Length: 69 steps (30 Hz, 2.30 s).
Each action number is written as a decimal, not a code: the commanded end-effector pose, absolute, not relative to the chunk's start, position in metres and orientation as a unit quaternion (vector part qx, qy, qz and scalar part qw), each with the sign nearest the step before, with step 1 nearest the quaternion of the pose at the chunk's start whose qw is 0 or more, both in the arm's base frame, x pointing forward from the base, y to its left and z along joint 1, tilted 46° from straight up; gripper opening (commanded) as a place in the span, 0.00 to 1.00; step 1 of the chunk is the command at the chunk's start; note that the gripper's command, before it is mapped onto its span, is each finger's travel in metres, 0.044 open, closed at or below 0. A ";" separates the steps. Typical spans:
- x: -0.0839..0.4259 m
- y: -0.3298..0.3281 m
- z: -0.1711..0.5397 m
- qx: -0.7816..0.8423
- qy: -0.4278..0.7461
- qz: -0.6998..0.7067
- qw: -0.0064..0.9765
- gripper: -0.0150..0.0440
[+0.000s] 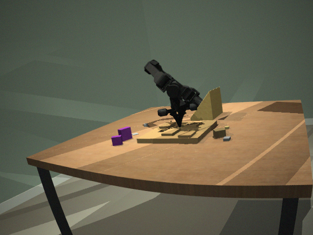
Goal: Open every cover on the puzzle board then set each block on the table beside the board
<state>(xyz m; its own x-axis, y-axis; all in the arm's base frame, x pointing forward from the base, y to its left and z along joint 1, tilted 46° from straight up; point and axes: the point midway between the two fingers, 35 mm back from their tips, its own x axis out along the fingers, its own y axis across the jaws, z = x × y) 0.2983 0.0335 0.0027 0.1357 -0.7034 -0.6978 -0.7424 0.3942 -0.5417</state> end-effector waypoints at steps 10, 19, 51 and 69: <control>0.296 0.032 0.002 -0.549 0.659 0.019 0.513 0.25; 0.296 0.032 0.002 -0.549 0.659 0.019 0.513 0.25; 0.292 0.070 0.038 -0.548 0.659 0.018 0.515 0.50; 0.295 0.058 0.027 -0.547 0.659 0.017 0.515 0.50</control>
